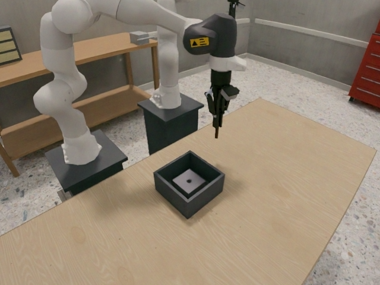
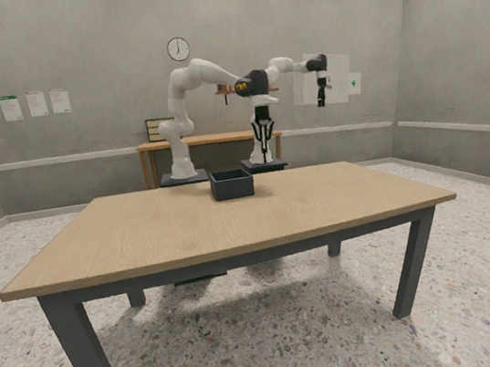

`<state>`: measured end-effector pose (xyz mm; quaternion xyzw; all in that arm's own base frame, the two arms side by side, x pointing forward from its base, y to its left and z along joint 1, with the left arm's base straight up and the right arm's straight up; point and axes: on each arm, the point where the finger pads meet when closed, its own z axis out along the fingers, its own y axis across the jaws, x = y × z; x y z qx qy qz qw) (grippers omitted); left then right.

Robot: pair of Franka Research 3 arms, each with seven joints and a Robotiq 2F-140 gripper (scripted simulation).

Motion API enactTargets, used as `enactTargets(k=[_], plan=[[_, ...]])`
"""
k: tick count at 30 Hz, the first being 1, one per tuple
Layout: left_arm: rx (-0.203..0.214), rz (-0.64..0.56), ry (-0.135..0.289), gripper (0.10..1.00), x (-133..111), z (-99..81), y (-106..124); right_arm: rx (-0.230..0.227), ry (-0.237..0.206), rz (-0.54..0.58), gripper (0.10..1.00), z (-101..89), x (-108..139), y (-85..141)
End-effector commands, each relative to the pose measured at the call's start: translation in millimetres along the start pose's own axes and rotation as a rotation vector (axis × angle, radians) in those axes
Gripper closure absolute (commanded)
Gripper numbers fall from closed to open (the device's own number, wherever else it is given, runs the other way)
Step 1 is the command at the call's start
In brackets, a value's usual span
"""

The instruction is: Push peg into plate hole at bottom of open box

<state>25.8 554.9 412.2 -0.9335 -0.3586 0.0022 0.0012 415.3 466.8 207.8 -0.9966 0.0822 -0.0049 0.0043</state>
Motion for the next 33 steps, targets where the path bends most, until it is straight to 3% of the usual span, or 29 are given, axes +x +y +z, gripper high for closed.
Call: enactTargets(k=[1,19,23,28,30,33], plan=[[-0.004,-0.005,0.003,0.098,-0.5,-0.8,0.8,-0.009,-0.009,-0.004,0.999,1.0,-2.1,3.0],[-0.004,-0.005,0.003,0.098,-0.5,-0.8,0.8,-0.01,-0.009,-0.005,0.999,1.0,1.8,7.9],[-0.004,-0.005,0.003,0.098,-0.5,-0.8,0.8,-0.012,-0.009,-0.008,0.999,0.9,16.1,26.4],[-0.004,-0.005,0.003,0.098,-0.5,-0.8,0.8,-0.015,-0.01,-0.012,0.999,0.7,45.8,70.3],[-0.004,-0.005,0.003,0.098,-0.5,-0.8,0.8,-0.015,-0.01,-0.012,0.999,0.7,45.8,70.3],[-0.004,-0.005,0.003,0.098,-0.5,-0.8,0.8,-0.016,-0.01,-0.012,0.999,0.5,64.9,103.7]])
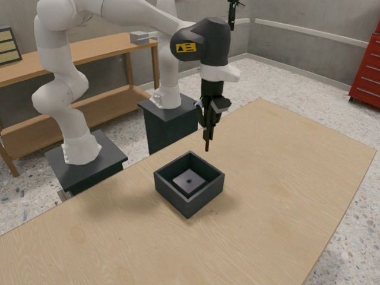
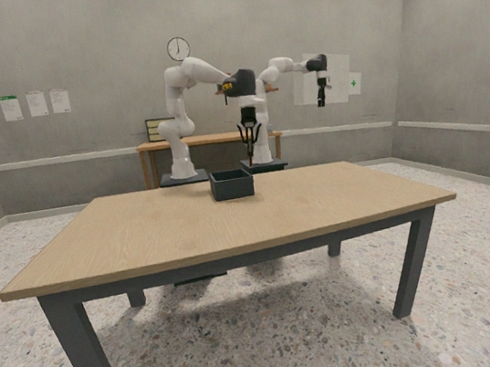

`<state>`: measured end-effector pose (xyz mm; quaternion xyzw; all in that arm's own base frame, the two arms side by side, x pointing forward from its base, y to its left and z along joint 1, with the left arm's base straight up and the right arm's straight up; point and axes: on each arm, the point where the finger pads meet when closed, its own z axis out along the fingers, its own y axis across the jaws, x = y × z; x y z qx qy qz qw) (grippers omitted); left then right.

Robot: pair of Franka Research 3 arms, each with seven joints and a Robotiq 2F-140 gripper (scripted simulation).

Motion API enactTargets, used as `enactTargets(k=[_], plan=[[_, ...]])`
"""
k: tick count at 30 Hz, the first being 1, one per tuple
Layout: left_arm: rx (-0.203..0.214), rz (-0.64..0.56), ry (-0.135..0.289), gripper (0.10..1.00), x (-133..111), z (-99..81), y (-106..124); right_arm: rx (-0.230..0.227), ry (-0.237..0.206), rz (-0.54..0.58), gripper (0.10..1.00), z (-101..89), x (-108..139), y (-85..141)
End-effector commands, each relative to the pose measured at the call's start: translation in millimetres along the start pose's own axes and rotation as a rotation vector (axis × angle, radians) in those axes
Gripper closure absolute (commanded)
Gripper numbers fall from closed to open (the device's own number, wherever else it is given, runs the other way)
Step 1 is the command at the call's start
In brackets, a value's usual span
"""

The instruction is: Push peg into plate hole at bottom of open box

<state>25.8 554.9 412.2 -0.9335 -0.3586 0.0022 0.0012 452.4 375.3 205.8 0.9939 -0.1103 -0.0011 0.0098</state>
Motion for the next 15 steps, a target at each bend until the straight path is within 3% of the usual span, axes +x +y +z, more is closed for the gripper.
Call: enactTargets(k=[1,8,15], plan=[[-0.004,-0.005,0.003,0.098,-0.5,-0.8,0.8,0.014,0.0,-0.069,0.999,-0.5,21.0,29.7],[-0.004,-0.005,0.003,0.098,-0.5,-0.8,0.8,0.018,0.0,-0.063,0.999,0.9,53.1,94.1],[-0.004,-0.005,0.003,0.098,-0.5,-0.8,0.8,0.02,0.0,-0.06,0.999,1.3,60.5,112.5]])
